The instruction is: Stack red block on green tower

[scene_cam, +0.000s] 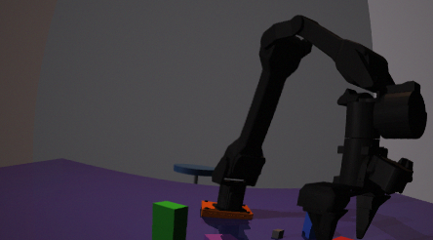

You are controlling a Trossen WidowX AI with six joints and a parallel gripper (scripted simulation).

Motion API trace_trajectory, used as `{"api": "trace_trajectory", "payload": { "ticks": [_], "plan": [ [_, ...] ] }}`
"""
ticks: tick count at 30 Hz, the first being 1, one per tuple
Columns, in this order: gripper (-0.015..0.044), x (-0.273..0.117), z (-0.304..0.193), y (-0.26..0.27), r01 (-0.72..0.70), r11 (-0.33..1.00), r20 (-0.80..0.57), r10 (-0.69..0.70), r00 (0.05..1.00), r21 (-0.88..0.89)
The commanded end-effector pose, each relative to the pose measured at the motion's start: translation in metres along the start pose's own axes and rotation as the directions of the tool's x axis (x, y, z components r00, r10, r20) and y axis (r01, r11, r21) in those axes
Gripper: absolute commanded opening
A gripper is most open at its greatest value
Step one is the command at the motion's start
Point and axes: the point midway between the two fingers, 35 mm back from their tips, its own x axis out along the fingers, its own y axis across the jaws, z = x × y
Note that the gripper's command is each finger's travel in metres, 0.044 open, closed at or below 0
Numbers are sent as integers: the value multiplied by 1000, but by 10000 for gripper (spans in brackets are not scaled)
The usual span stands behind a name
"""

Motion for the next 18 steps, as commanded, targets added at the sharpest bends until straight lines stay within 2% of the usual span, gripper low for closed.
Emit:
{"api": "trace_trajectory", "payload": {
  "ticks": [1, 18],
  "plan": [
    [440, 9, -1, -1, 3, 1000, -5, -3, 1000, 4],
    [440, 24, -2, 0, 3, 1000, -5, -3, 1000, 4]
  ]
}}
